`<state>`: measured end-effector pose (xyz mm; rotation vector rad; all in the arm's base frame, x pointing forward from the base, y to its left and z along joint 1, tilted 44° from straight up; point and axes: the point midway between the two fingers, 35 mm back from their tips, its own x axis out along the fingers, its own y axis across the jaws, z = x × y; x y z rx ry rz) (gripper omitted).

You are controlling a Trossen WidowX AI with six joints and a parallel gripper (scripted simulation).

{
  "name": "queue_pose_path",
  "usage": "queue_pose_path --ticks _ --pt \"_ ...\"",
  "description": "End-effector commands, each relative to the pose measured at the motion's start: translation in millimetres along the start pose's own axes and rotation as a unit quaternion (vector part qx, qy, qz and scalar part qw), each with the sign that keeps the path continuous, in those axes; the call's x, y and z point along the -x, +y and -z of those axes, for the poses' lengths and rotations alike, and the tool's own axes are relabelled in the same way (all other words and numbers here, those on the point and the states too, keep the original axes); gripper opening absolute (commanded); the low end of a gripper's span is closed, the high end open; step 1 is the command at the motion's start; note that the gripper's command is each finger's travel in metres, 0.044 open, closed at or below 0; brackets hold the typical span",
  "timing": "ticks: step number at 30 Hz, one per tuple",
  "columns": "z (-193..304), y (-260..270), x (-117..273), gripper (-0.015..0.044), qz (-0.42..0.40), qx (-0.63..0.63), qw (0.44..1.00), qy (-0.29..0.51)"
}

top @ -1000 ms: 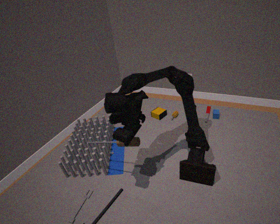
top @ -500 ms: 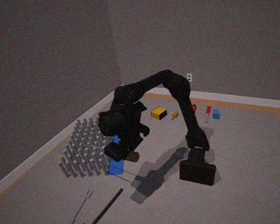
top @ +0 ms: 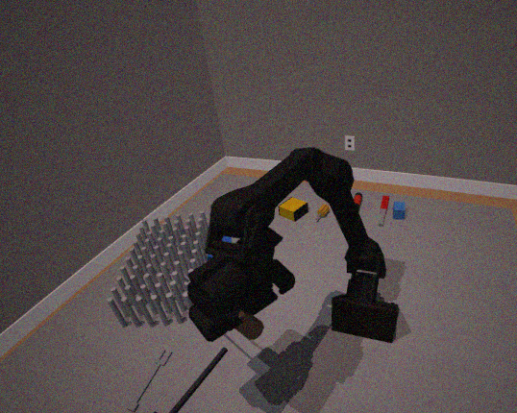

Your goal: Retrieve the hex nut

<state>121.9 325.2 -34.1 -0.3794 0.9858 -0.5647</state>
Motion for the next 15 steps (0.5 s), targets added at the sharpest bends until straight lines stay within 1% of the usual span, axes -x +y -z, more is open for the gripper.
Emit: queue_pose_path --ticks 1,11,15 --pt "23.1 9.1 1.0 0.0000 0.004 -0.041 0.999 -0.019" --pt "73.8 22.1 -7.5 0.0000 0.013 -0.128 0.990 -0.065" --pt "77.2 22.7 -8.3 0.0000 0.013 -0.134 0.988 -0.068"
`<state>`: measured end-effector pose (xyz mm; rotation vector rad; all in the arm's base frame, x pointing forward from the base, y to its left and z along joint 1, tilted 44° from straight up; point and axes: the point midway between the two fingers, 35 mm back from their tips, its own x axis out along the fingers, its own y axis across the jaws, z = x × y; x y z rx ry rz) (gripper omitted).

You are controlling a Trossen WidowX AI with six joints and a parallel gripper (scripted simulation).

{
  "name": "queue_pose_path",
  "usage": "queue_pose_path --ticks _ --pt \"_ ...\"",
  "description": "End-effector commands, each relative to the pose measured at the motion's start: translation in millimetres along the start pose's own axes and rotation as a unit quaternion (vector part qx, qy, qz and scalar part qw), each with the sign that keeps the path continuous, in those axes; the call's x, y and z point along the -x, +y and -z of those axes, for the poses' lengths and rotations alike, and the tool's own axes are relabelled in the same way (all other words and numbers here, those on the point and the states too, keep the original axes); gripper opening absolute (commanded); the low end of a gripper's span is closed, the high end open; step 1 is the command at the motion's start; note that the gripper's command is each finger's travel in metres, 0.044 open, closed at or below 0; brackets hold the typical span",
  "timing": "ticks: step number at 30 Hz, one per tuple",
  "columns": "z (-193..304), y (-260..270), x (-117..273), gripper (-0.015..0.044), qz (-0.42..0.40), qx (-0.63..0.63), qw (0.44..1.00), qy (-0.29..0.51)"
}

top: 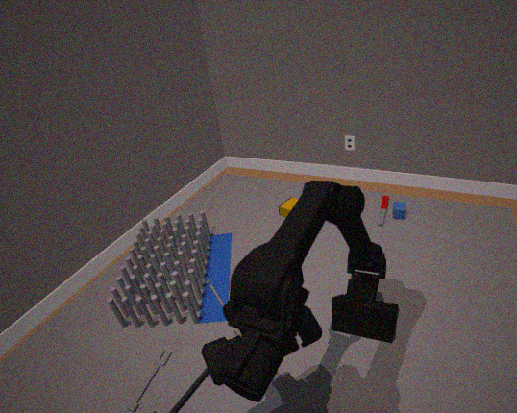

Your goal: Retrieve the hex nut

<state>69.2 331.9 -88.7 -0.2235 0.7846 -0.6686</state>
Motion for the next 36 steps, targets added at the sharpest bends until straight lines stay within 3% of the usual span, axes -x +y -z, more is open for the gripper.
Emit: queue_pose_path --ticks 1,36 --pt "4.6 1.1 2.4 0.0000 -0.003 -0.020 1.000 -0.005" --pt "18.0 3.1 -22.8 0.0000 0.000 -0.022 1.000 -0.006"
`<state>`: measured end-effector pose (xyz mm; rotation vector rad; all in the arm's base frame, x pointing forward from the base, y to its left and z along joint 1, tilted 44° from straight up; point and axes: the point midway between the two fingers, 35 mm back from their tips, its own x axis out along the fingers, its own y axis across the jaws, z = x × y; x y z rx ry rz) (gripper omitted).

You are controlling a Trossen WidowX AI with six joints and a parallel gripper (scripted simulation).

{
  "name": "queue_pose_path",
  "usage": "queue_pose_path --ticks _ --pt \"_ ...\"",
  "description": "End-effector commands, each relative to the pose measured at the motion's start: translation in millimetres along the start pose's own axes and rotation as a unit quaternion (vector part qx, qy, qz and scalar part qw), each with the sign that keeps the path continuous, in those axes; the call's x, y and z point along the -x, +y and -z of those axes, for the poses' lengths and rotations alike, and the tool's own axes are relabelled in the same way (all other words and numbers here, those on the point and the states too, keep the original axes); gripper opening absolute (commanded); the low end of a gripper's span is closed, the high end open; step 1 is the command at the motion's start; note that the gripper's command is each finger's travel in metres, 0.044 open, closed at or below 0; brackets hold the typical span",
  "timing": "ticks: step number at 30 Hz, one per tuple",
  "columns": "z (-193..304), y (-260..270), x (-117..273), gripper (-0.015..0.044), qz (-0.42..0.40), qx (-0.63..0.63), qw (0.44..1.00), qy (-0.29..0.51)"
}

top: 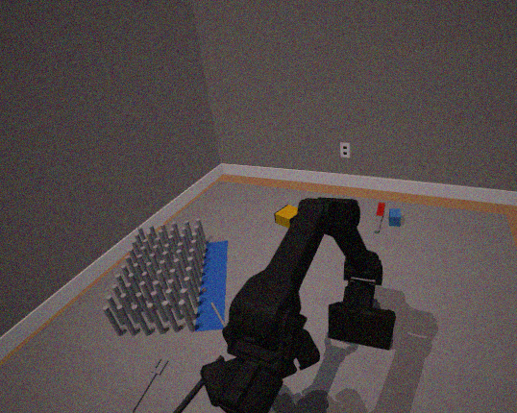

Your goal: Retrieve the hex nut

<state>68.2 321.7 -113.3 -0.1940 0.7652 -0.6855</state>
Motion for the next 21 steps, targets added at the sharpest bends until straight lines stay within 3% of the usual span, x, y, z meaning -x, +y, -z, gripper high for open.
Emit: queue_pose_path --ticks 1,21 --pt "1.2 1.0 -3.6 0.0000 -0.002 -0.004 1.000 -0.002" --pt "9.9 0.7 -20.9 0.0000 0.000 -0.006 1.000 -0.003"
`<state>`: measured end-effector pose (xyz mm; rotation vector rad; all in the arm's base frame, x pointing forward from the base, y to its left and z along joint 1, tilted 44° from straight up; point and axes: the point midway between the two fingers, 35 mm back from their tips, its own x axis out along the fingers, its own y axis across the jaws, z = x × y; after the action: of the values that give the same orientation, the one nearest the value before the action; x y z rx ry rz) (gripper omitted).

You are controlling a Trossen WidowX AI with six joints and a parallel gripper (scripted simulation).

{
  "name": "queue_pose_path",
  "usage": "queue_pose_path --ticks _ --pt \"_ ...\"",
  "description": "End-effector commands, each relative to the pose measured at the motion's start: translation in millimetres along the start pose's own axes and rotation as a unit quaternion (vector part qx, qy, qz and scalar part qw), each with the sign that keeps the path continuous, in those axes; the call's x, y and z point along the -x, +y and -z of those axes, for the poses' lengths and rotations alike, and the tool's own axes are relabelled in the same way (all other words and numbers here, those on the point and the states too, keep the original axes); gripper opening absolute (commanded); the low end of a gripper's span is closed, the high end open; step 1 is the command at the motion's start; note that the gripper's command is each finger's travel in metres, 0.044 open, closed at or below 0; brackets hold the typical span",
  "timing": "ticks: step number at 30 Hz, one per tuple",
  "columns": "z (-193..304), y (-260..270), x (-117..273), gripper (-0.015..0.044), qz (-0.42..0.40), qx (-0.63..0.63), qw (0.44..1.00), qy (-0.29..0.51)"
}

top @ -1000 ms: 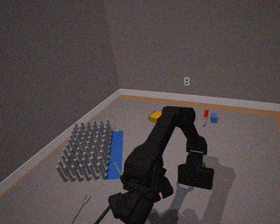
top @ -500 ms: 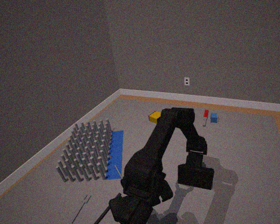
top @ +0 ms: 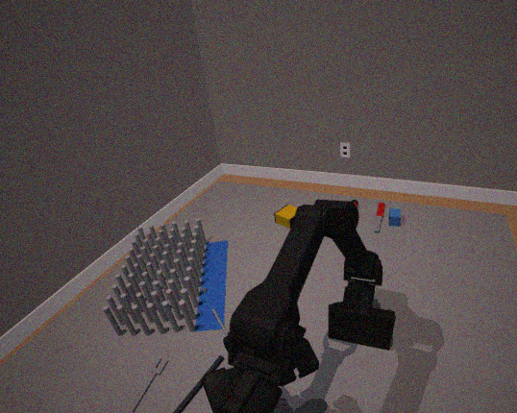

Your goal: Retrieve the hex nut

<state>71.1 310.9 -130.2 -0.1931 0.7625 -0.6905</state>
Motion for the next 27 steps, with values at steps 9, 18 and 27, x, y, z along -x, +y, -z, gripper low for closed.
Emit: queue_pose_path --ticks 9,18,27 --pt "4.4 0.3 -10.5 0.0000 -0.002 -0.005 1.000 -0.003" --pt "8.1 -0.3 -18.4 0.0000 -0.001 -0.005 1.000 -0.003" --pt "11.6 -1.2 -26.2 0.0000 0.000 -0.006 1.000 -0.003"
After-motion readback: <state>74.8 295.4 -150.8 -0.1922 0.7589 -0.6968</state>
